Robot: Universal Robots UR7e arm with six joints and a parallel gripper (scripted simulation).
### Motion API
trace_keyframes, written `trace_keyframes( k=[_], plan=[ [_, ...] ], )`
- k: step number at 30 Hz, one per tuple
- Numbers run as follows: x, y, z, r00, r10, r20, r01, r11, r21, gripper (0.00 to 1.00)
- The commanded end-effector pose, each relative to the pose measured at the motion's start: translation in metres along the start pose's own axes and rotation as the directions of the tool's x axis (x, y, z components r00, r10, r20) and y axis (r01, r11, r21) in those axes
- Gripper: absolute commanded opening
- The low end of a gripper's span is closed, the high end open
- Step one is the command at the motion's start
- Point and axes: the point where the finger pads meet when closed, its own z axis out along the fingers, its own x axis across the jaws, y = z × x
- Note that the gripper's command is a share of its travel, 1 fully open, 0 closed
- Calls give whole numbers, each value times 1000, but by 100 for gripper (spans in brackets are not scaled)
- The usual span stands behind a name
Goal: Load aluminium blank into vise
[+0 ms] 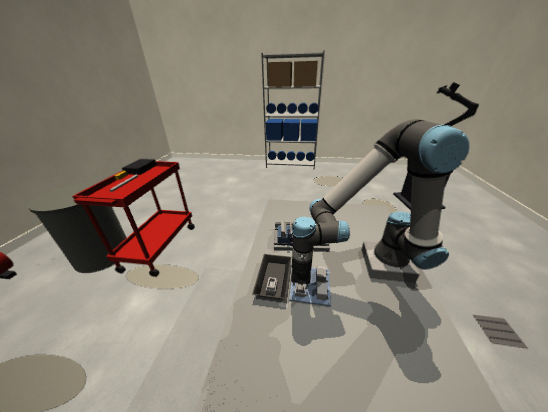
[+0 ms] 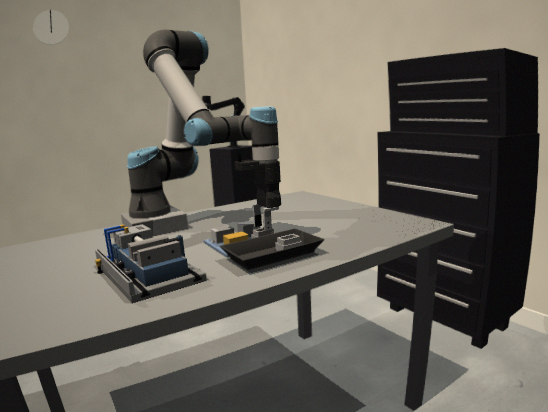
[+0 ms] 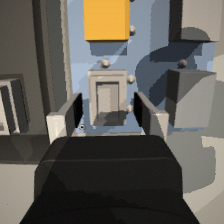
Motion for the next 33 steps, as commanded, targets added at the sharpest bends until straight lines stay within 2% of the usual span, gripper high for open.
trace_keyframes(
  k=[1,33],
  plan=[
    [0,0,-1,1000,0,1,0,1000,-1,100],
    [0,0,3,1000,0,1,0,1000,-1,100]
  ],
)
